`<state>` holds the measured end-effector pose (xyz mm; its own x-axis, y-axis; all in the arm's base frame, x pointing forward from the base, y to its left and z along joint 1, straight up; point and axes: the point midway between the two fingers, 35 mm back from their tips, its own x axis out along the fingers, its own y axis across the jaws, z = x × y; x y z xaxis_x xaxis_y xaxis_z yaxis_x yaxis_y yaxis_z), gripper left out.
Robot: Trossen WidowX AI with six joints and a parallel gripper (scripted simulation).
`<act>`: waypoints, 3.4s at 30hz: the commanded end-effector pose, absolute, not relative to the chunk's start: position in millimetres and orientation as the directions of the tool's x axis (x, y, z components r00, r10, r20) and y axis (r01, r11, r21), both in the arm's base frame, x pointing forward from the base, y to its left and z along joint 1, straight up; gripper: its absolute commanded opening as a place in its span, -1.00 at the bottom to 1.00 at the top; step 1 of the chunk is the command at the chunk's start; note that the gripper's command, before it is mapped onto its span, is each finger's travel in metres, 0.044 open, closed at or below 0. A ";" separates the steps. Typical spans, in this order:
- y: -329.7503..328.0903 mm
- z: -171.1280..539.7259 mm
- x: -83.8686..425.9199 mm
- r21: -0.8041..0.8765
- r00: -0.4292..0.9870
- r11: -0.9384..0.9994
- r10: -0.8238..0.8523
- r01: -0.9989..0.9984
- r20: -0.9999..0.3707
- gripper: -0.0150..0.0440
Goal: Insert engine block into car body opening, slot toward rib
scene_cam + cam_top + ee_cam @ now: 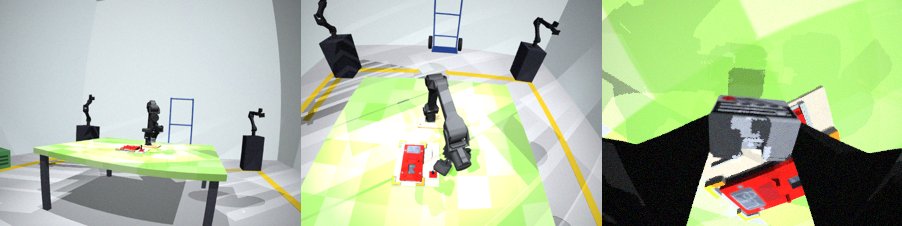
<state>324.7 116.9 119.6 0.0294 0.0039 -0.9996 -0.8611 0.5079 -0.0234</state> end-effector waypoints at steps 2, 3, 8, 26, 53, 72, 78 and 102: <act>117.7 108.7 324.7 -0.020 0.028 0.503 0.009 -0.864 -1.000 -0.49; 117.7 106.2 324.7 -0.020 0.028 0.503 0.009 -0.864 -1.000 -0.49; 117.8 93.7 325.1 -0.020 0.028 0.503 0.009 -0.864 -1.000 -0.49; 118.1 48.7 326.2 -0.020 0.028 0.503 0.009 -0.864 -1.000 -0.49; 118.3 35.9 328.2 -0.028 0.038 0.505 0.009 -0.862 -0.999 0.75; 118.1 81.0 327.6 -0.020 0.028 0.503 0.009 -0.864 -1.000 1.00; 117.9 77.7 328.4 -0.025 0.033 0.506 0.007 -0.862 -0.999 1.00; 117.7 91.5 327.9 -0.020 0.028 0.510 0.009 -0.860 -1.000 1.00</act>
<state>327.2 117.0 94.2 0.0221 0.0032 -0.9997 -0.8616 0.5073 -0.0174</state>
